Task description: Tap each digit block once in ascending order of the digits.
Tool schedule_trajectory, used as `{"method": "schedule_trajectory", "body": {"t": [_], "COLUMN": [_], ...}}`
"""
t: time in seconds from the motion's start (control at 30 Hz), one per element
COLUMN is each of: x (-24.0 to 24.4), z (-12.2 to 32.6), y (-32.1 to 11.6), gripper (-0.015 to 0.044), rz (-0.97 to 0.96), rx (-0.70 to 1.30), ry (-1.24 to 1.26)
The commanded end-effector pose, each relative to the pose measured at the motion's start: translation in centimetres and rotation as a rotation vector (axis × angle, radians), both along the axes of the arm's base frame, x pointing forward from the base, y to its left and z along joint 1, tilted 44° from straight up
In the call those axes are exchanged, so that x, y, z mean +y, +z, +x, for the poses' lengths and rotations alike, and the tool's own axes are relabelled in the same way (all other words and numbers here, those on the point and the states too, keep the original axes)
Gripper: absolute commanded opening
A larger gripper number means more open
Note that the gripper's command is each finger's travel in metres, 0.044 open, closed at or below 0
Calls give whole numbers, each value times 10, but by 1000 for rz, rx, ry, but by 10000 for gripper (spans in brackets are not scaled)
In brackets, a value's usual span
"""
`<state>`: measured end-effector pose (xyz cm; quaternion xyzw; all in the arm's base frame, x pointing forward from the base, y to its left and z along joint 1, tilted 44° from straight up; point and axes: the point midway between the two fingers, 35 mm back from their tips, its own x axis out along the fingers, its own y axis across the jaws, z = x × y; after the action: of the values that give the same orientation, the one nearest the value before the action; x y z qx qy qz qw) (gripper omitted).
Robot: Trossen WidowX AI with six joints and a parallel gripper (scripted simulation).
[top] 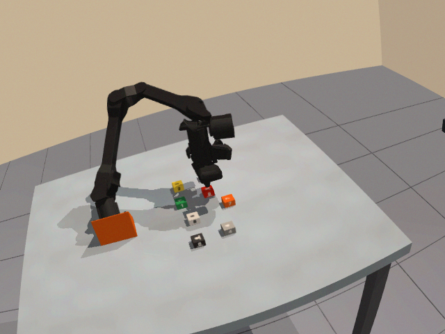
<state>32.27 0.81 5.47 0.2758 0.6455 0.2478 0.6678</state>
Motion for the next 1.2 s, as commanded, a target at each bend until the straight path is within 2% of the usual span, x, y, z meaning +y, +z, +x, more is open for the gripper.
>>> {"method": "schedule_trajectory", "body": {"t": [0.0, 0.4, 0.53, 0.67, 0.73, 1.03, 1.17], "x": [6, 13, -6, -8, -5, 37, 44], "z": [0, 0, -1, -1, -3, -63, -79], "y": [-5, -12, 8, 9, 21, 149, 166], "gripper": [20, 20, 20, 20, 72, 309, 400], "rz": [6, 7, 5, 6, 6, 11, 13], "rx": [3, 3, 3, 3, 7, 48, 54], "ry": [-4, -4, -4, -4, -10, -73, -83]}}
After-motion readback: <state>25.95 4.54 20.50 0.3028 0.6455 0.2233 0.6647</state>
